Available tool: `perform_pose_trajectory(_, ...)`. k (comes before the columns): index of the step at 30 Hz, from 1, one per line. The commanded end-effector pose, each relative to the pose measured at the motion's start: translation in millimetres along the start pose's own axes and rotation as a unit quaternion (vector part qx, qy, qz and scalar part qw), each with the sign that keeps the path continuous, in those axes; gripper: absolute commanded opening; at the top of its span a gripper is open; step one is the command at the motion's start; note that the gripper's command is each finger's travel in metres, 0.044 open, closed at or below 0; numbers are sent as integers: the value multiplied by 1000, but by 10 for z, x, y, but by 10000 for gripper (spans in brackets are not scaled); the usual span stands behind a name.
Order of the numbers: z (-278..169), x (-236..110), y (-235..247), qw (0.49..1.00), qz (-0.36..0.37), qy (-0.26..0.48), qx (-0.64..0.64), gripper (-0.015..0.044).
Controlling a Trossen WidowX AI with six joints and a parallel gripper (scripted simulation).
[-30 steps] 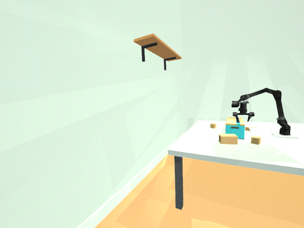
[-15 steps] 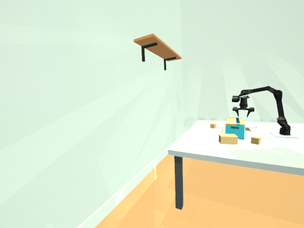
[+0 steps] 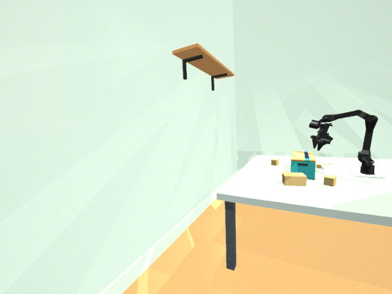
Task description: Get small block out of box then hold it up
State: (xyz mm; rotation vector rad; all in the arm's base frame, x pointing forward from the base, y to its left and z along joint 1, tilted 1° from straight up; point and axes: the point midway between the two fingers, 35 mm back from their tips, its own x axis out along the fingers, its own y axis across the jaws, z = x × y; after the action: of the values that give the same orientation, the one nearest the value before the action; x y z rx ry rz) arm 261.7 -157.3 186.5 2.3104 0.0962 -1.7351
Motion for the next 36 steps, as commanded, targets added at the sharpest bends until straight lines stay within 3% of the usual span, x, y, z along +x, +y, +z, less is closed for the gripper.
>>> perform_pose_trajectory(1, 145, -121, 29, 976, 4, 71, 208, 285)
perform_pose_trajectory(13, 148, -98, 31, 976, 4, 71, 208, 285)
perform_pose_trajectory(21, 363, 771, -45, 976, 5, 71, 208, 285)
perform_pose_trajectory(36, 398, 943, -60, 976, 5, 71, 208, 285)
